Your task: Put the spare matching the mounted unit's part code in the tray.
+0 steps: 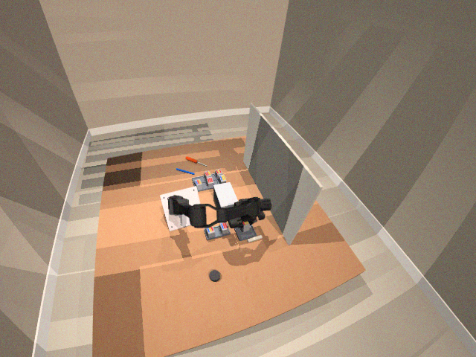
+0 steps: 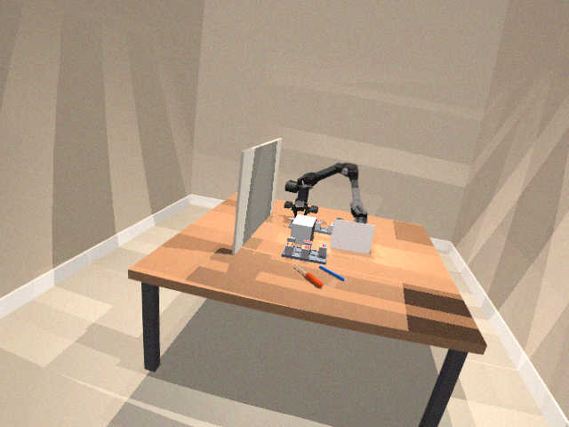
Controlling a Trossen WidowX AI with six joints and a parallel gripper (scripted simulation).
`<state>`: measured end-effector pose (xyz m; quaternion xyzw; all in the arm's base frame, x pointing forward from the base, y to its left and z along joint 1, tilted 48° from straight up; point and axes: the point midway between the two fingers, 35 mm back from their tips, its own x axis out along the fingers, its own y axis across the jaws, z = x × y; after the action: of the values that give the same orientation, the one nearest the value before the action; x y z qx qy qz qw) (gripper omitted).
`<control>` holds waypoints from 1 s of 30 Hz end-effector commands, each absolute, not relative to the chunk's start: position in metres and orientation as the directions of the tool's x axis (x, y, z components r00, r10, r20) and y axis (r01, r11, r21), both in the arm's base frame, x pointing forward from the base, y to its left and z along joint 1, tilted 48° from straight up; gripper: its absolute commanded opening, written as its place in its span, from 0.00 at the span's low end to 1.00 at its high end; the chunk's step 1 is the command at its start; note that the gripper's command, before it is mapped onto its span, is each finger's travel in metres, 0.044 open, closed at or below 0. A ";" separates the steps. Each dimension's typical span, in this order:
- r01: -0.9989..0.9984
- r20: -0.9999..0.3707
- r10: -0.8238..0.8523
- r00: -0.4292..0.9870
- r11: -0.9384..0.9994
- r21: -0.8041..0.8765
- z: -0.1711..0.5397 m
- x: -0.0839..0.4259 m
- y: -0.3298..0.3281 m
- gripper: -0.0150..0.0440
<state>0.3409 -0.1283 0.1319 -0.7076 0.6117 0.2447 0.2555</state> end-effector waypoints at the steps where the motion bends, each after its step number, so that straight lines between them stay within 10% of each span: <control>1: -0.991 -0.659 -0.741 0.133 -0.122 -0.063 0.132 0.341 -0.128 0.43; 14: -0.991 -0.659 -0.741 0.133 -0.122 -0.063 0.132 0.341 -0.128 1.00; 30: -0.991 -0.666 -0.735 0.129 -0.123 -0.056 0.201 0.325 -0.048 1.00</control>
<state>0.3277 -0.0516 0.1935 -0.7073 0.6076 0.2545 0.2564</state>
